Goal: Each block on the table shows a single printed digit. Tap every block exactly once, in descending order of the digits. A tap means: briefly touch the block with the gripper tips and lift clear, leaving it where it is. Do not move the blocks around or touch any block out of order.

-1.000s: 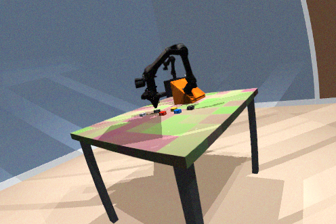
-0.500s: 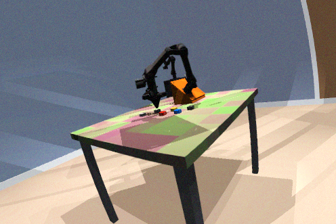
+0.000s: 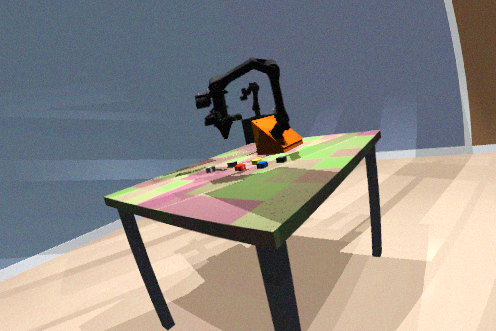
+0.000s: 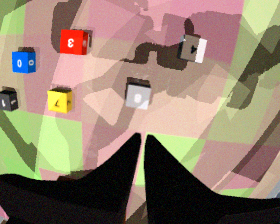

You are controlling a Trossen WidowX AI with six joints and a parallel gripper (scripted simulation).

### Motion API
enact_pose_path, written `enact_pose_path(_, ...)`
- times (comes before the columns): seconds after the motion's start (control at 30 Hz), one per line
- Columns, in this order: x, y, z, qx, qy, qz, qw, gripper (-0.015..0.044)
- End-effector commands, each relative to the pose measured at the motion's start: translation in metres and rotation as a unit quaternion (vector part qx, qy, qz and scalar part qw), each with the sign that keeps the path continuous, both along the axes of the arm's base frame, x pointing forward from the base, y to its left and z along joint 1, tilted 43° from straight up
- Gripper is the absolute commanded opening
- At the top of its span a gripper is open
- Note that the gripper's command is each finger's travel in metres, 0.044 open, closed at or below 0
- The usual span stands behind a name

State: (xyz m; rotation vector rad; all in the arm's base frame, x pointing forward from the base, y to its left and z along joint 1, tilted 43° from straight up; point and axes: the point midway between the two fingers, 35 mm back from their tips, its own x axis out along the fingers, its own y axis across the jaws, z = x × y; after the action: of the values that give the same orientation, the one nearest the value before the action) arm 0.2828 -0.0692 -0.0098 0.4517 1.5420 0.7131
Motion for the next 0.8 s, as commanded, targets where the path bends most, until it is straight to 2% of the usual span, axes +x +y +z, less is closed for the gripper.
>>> enact_pose_path(0.0,-0.003,0.013,0.015,0.001,0.005,0.009,1.0,0.002)
enact_pose_path(0.23,-0.029,0.082,0.082,0.003,0.006,0.009,1.0,0.002)
enact_pose_path(0.33,-0.038,0.095,0.093,0.005,0.006,0.01,1.0,0.002)
enact_pose_path(0.5,-0.037,0.096,0.091,0.005,0.006,0.009,1.0,0.002)
enact_pose_path(0.67,-0.045,0.142,0.041,0.005,0.006,0.009,1.0,0.002)
enact_pose_path(0.77,-0.048,0.149,0.034,0.006,0.006,0.01,1.0,0.002)
